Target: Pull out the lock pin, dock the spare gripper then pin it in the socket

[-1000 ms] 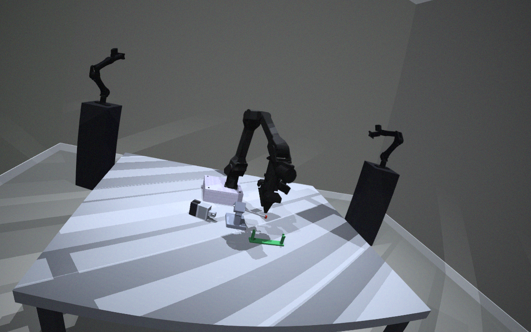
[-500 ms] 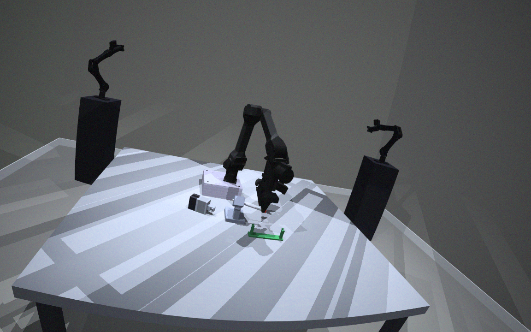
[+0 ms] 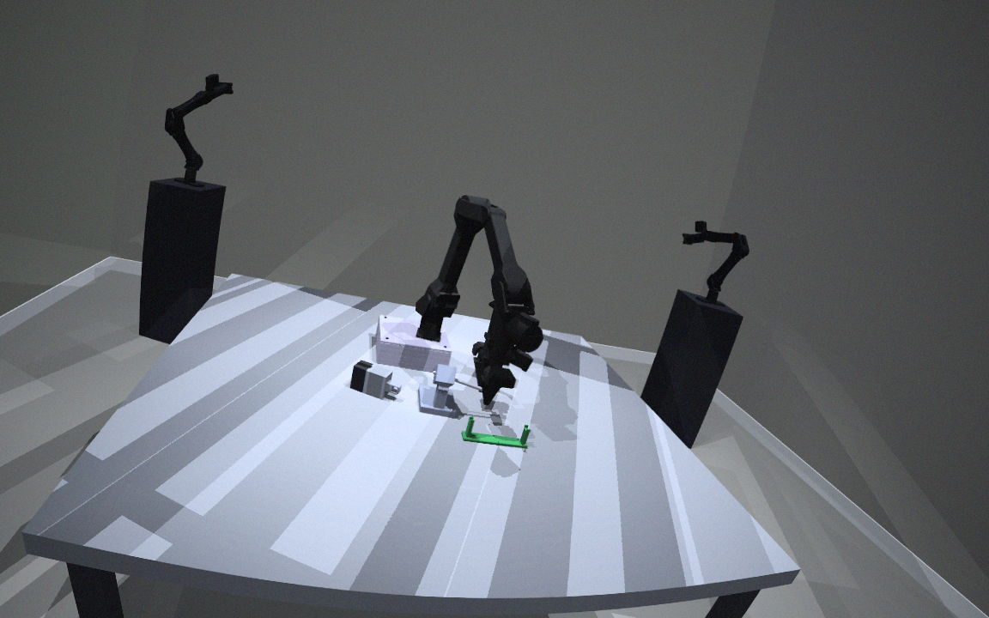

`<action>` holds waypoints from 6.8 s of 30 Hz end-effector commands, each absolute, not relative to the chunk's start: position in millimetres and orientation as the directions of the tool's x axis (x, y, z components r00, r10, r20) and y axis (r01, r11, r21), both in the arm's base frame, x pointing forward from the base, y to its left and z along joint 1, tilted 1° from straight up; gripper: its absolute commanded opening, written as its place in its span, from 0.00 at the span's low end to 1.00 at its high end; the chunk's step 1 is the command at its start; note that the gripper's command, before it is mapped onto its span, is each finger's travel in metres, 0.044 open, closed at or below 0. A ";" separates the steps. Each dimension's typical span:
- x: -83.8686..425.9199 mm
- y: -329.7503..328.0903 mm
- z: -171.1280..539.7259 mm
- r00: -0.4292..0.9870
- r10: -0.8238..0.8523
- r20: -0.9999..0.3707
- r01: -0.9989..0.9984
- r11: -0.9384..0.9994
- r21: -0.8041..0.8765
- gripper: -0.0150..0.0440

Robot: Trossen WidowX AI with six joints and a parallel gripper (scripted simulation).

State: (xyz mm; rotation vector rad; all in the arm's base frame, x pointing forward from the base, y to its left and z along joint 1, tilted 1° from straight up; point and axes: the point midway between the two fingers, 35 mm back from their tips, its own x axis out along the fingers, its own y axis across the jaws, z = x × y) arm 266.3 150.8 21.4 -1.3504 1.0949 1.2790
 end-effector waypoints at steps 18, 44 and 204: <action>263.7 149.6 14.7 0.040 -0.005 -0.999 -0.987 -0.158 -0.039 0.50; 264.9 154.4 25.9 0.014 0.162 -0.987 -0.991 -0.127 -0.035 0.25; 353.7 281.1 52.0 0.044 0.220 -0.974 -0.986 -0.146 -0.077 0.25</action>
